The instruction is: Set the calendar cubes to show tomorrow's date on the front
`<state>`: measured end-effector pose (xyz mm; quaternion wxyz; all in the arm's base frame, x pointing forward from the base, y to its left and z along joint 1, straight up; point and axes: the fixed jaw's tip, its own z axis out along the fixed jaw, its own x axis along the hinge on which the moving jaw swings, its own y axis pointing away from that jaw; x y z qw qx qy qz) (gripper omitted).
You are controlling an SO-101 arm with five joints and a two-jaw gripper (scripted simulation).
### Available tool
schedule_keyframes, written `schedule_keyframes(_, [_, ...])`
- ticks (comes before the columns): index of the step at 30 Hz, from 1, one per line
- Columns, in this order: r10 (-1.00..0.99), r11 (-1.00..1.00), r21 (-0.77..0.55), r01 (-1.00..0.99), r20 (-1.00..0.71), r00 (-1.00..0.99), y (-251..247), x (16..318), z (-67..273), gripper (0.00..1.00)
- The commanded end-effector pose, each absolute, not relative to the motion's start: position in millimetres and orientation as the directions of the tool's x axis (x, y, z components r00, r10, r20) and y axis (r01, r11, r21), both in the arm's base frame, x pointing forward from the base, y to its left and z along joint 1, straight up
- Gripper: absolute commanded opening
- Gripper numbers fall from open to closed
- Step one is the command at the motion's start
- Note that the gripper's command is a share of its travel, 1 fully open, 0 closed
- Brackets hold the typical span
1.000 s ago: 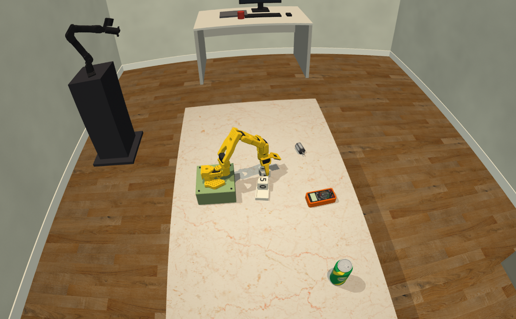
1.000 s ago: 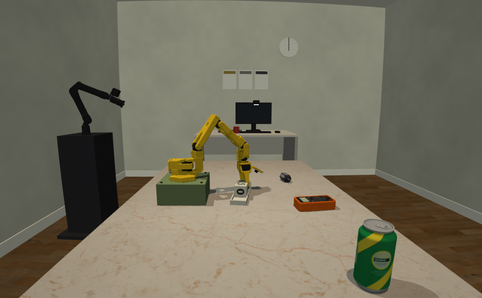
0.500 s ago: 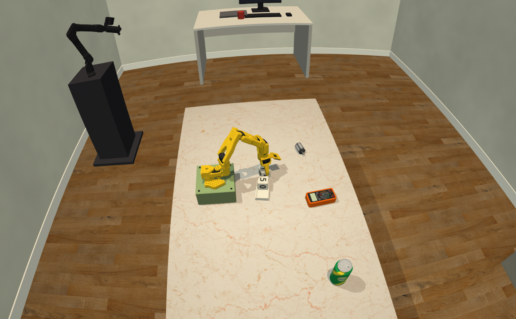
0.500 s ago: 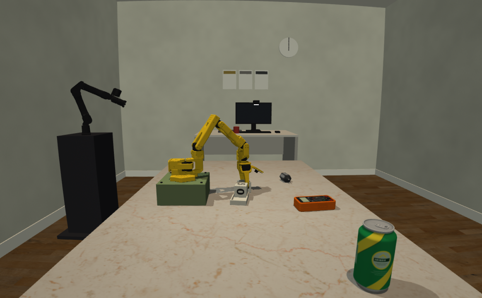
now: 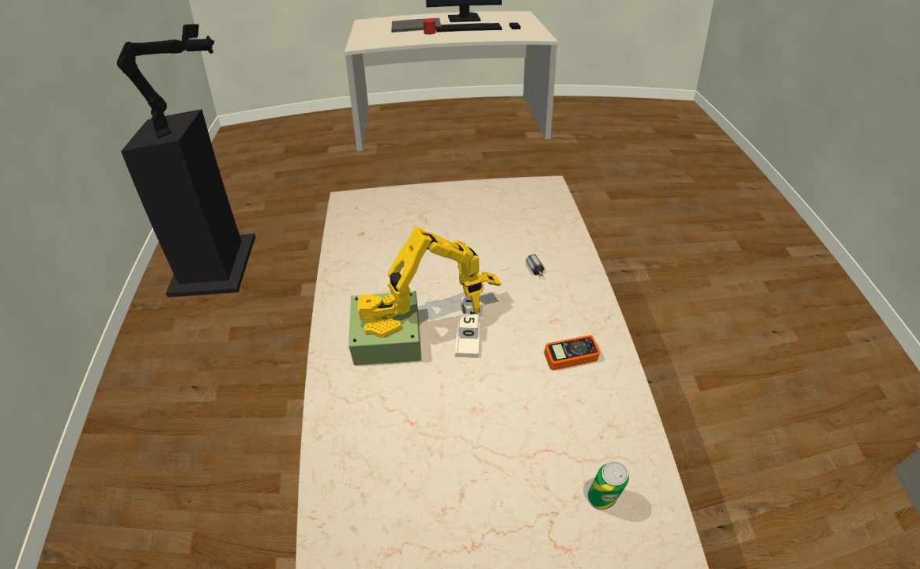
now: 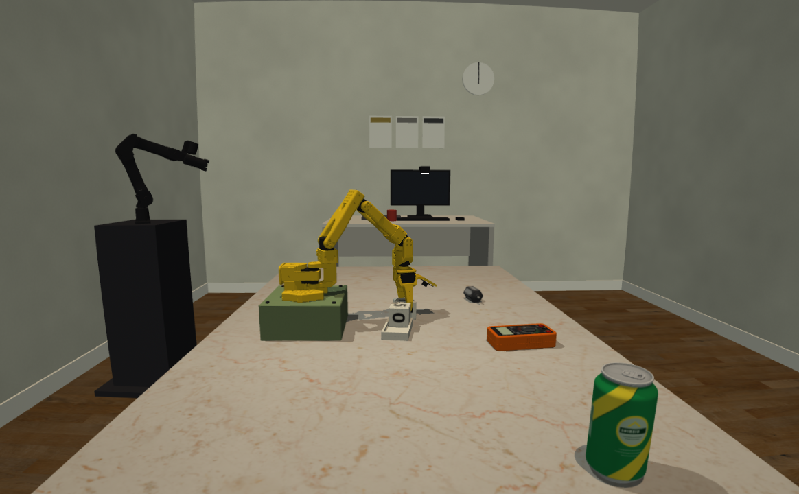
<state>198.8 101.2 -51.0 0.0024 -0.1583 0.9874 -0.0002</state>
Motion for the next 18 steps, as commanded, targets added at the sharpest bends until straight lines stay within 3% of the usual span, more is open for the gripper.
schedule_keyframes(1, [-0.312, 0.95, -0.001, -0.312, 0.011, -0.95, 99, 196, -54, 0.0])
schedule_keyframes(18, [-0.312, 0.95, -0.001, -0.312, 0.011, -0.95, 101, 197, -23, 0.0])
